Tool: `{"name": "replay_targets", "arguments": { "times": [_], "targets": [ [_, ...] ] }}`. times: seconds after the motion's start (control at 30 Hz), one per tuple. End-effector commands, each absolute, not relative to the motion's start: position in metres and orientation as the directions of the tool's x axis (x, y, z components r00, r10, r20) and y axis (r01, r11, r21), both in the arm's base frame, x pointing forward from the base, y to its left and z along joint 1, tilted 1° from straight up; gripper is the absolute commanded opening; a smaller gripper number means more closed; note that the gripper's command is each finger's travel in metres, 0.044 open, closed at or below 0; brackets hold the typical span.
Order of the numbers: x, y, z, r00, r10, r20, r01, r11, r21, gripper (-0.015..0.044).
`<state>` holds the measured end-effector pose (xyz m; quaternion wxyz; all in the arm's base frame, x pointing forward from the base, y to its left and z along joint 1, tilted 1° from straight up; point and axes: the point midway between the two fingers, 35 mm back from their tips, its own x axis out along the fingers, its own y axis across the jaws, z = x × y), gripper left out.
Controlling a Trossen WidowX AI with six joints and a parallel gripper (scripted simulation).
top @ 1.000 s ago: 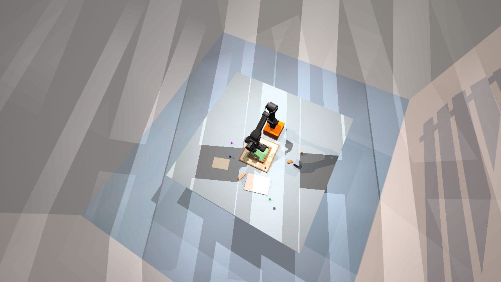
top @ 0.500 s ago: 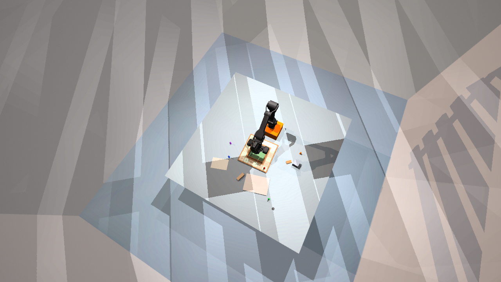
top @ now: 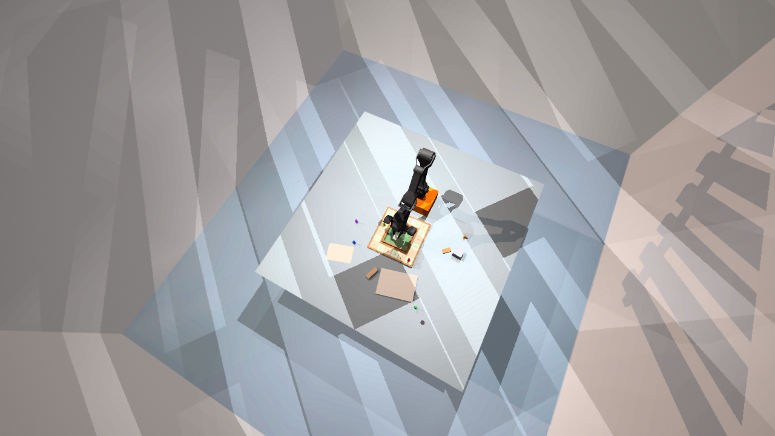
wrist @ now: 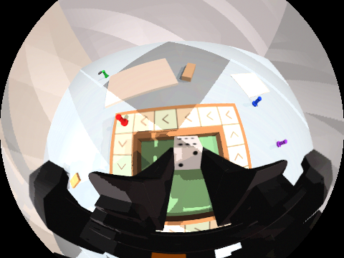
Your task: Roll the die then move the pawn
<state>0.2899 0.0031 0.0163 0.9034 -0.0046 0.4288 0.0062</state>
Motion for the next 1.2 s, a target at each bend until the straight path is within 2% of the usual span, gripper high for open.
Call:
{"name": "replay_targets", "arguments": {
  "times": [0.0, 0.1, 0.53, 1.07, 1.17],
  "targets": [
    [0.288, 0.003, 0.015, 0.717, 0.012, -0.697, -0.021, 1.000, -0.004, 0.0000],
    [0.287, 0.003, 0.016, 0.751, 0.013, -0.660, -0.021, 1.000, -0.005, 0.0000],
    [0.251, 0.005, 0.052, 0.750, 0.013, -0.661, -0.021, 1.000, -0.005, 0.0000],
    [0.251, 0.006, 0.052, 0.752, 0.017, -0.659, -0.027, 1.000, -0.005, 0.0000],
    [0.251, 0.006, 0.052, 0.752, 0.017, -0.659, -0.027, 1.000, -0.005, 0.0079]
  ]
}}
